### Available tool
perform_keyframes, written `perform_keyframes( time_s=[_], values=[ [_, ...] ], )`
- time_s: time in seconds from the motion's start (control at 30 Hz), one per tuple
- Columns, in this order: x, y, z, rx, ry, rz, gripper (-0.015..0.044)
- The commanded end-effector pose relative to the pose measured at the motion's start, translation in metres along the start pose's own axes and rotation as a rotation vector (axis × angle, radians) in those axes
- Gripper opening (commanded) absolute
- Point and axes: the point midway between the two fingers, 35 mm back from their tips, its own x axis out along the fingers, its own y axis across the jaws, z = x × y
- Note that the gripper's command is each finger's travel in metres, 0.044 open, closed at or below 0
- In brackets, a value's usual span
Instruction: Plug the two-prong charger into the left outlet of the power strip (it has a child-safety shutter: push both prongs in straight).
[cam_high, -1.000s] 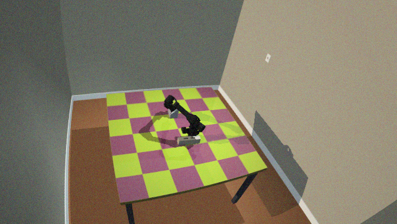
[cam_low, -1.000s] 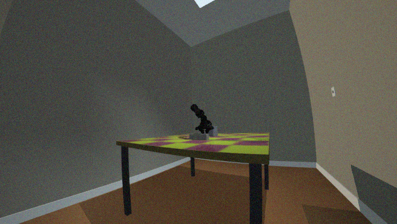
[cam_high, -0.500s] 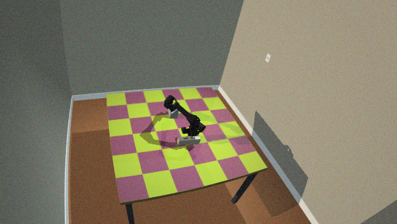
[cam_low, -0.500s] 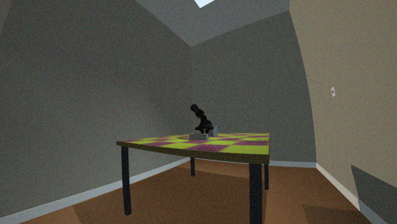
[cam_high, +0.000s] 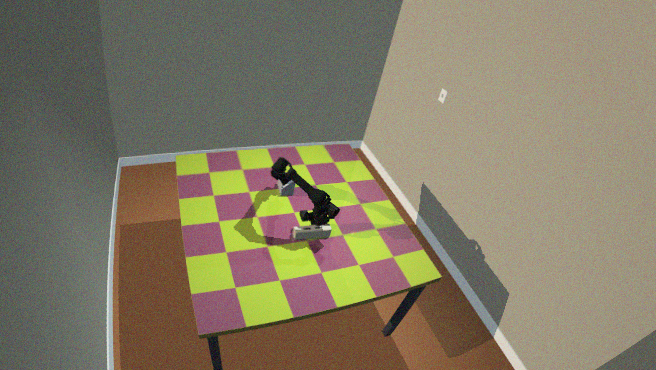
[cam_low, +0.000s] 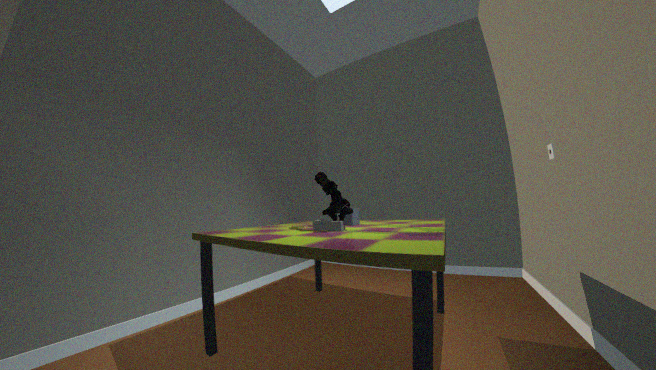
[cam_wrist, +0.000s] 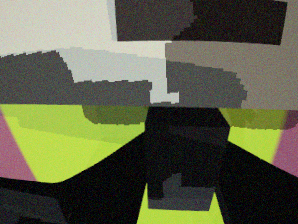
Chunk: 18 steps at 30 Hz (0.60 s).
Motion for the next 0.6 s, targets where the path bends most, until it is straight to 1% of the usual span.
perform_keyframes(
  time_s=[0.0, 0.57],
  values=[
    [-0.0012, -0.0004, 0.0028, 0.0, -0.006, -0.001, 0.0],
    [-0.0018, -0.0005, 0.0054, 0.0, -0.006, -0.001, 0.0]
  ],
)
